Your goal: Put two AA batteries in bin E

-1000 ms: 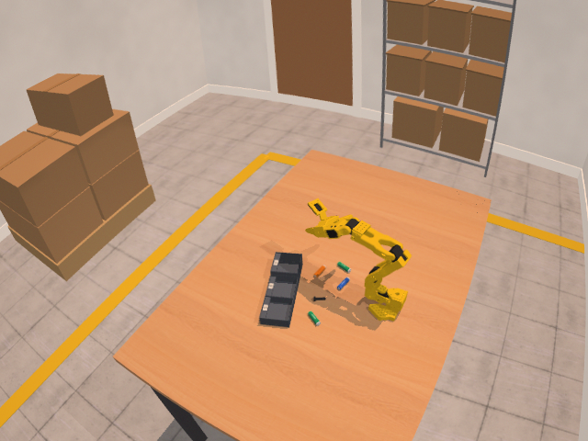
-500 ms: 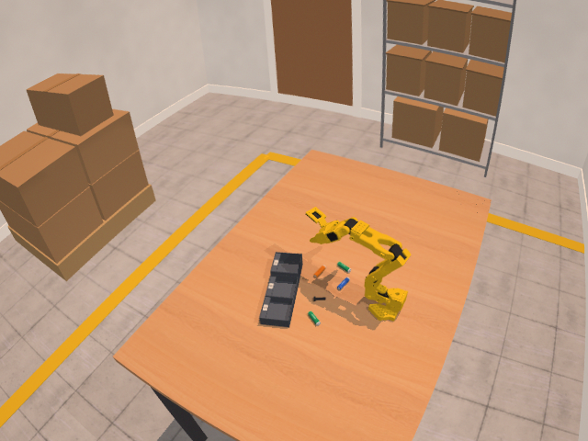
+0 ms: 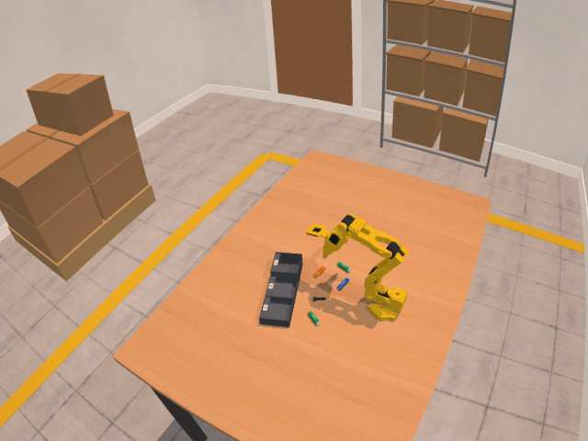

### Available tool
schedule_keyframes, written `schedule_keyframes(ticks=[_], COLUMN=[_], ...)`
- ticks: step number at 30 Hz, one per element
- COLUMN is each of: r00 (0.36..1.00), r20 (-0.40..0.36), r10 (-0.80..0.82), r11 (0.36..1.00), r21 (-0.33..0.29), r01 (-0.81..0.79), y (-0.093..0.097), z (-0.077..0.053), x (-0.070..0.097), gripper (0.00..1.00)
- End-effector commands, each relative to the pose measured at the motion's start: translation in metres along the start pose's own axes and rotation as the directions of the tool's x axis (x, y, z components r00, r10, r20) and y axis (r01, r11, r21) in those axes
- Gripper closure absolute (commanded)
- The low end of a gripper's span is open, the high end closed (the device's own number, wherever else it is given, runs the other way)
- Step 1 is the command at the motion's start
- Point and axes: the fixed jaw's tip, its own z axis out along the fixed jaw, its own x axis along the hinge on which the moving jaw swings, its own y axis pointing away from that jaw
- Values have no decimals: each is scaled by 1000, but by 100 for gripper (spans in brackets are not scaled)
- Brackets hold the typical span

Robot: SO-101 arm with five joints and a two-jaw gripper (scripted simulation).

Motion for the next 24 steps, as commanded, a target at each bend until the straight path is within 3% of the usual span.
schedule_keyframes(ticks=[1,5,10,17,18,24], r00=[999,990,979,977,981,981], r20=[-35,-120,-174,-183,-146,-146], r10=[-40,-79,-104,-109,-126,-126], r11=[999,997,995,994,992,992], r21=[-8,-16,-23,-24,-28,-28], r01=[40,78,102,106,123,123], y=[3,5,5,6,8,8], z=[-8,-11,-13,-14,-18,-18], x=[2,14,22,23,17,17], gripper=[0,0,0,0,0,0])
